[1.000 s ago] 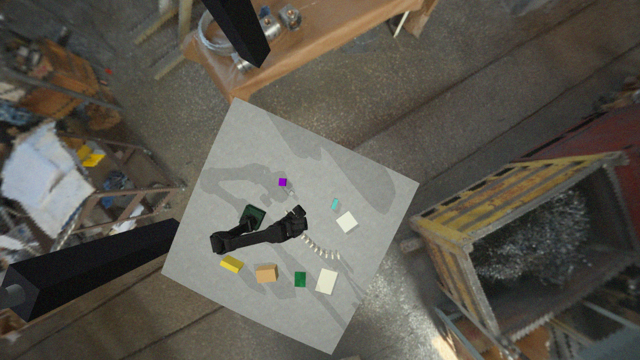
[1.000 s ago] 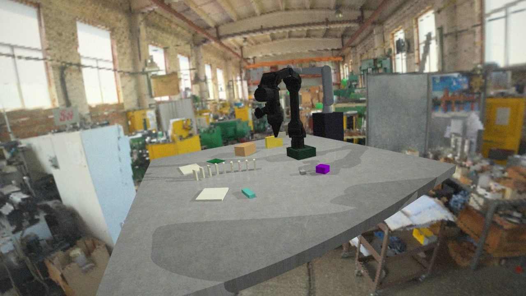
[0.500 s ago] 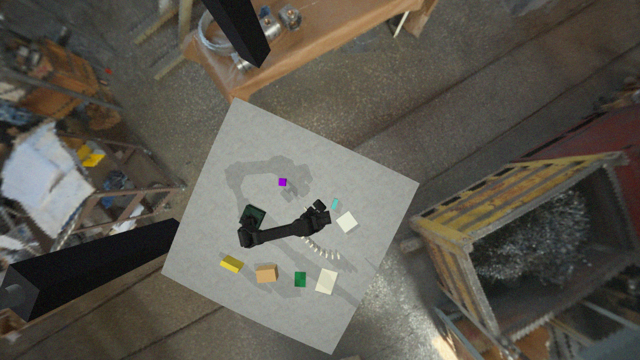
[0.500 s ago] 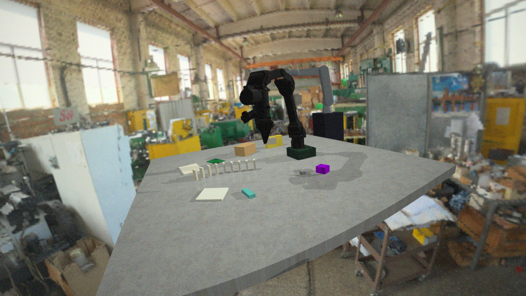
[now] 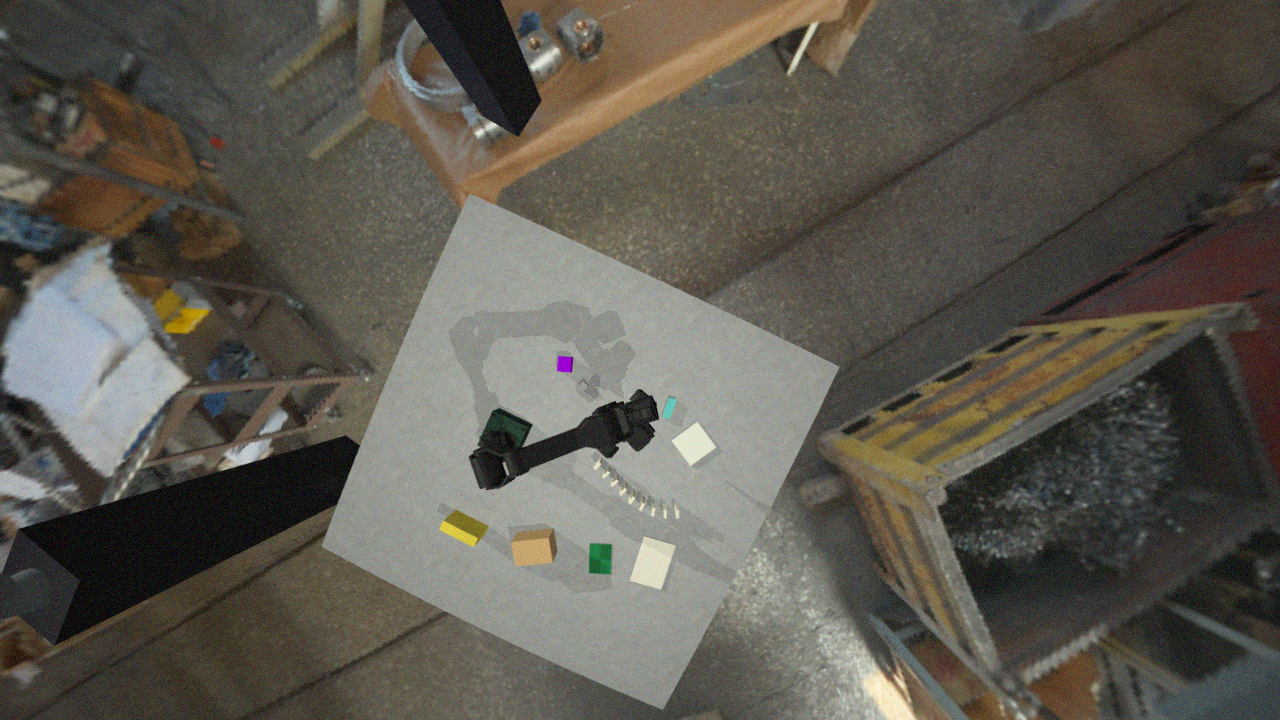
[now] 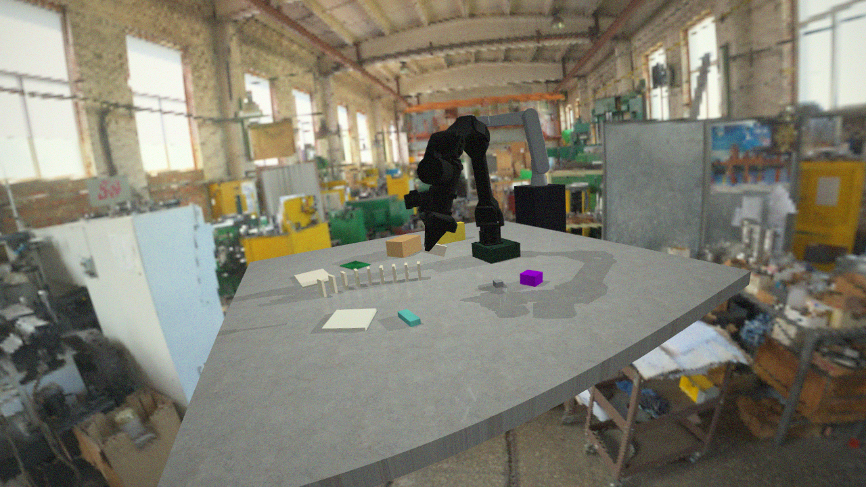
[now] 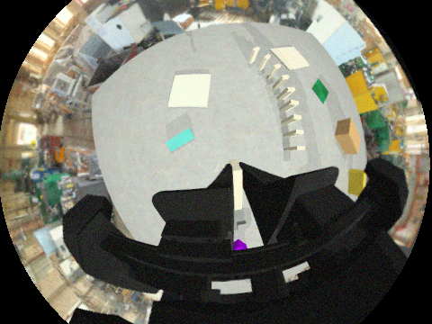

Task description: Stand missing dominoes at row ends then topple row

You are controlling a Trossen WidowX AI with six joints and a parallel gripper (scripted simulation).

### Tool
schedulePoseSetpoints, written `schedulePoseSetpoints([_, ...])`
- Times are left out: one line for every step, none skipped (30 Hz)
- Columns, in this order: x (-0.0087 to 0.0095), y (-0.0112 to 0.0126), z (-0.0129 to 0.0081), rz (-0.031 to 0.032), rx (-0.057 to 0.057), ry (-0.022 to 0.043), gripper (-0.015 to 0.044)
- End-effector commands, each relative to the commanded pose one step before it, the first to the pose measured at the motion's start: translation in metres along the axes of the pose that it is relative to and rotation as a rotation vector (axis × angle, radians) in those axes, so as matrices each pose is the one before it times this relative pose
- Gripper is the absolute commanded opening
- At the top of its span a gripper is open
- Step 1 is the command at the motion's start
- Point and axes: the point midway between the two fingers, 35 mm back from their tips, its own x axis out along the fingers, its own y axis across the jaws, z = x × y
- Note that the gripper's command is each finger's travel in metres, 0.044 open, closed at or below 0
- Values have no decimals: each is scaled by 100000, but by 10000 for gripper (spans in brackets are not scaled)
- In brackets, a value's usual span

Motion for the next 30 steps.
schedulePoseSetpoints([576,272,-25,-1147,-1719,-8345,21])
schedulePoseSetpoints([138,108,-10,-223,-352,-2482,21])
schedulePoseSetpoints([123,109,-25,-205,-420,-2458,21])
schedulePoseSetpoints([111,106,-30,-196,-392,-2456,21])
schedulePoseSetpoints([99,102,-35,-187,-363,-2453,21])
schedulePoseSetpoints([87,98,-39,-179,-334,-2450,21])
schedulePoseSetpoints([75,94,-43,-171,-305,-2447,21])
schedulePoseSetpoints([62,90,-47,-165,-276,-2443,21])
schedulePoseSetpoints([50,85,-50,-158,-247,-2439,21])
schedulePoseSetpoints([38,80,-53,-153,-217,-2435,21])
schedulePoseSetpoints([26,75,-55,-148,-188,-2430,21])
schedulePoseSetpoints([14,69,-58,-143,-159,-2424,21])
schedulePoseSetpoints([8,58,-49,-155,-4,-2445,21])
schedulePoseSetpoints([-5,52,-51,-151,26,-2439,21])
schedulePoseSetpoints([-17,45,-52,-147,56,-2432,21])
schedulePoseSetpoints([-29,38,-53,-143,86,-2425,21])
schedulePoseSetpoints([-40,31,-54,-141,115,-2418,21])
schedulePoseSetpoints([-52,24,-54,-139,145,-2410,21])
schedulePoseSetpoints([-64,16,-54,-138,175,-2401,21])
schedulePoseSetpoints([-75,8,-53,-137,204,-2393,21])
schedulePoseSetpoints([-86,0,-52,-137,233,-2384,21])
schedulePoseSetpoints([-97,-8,-51,-138,262,-2374,21])
schedulePoseSetpoints([-108,-17,-49,-139,291,-2364,21])
schedulePoseSetpoints([-119,-26,-47,-141,320,-2354,21])
schedulePoseSetpoints([-129,-35,-44,-144,348,-2344,21])
schedulePoseSetpoints([-139,-44,-42,-148,376,-2333,21])
schedulePoseSetpoints([-148,-53,-38,-152,404,-2321,21])
schedulePoseSetpoints([-158,-63,-35,-156,432,-2309,21])
schedulePoseSetpoints([-167,-73,-31,-162,459,-2297,21])
schedulePoseSetpoints([-175,-83,-27,-168,486,-2285,21])
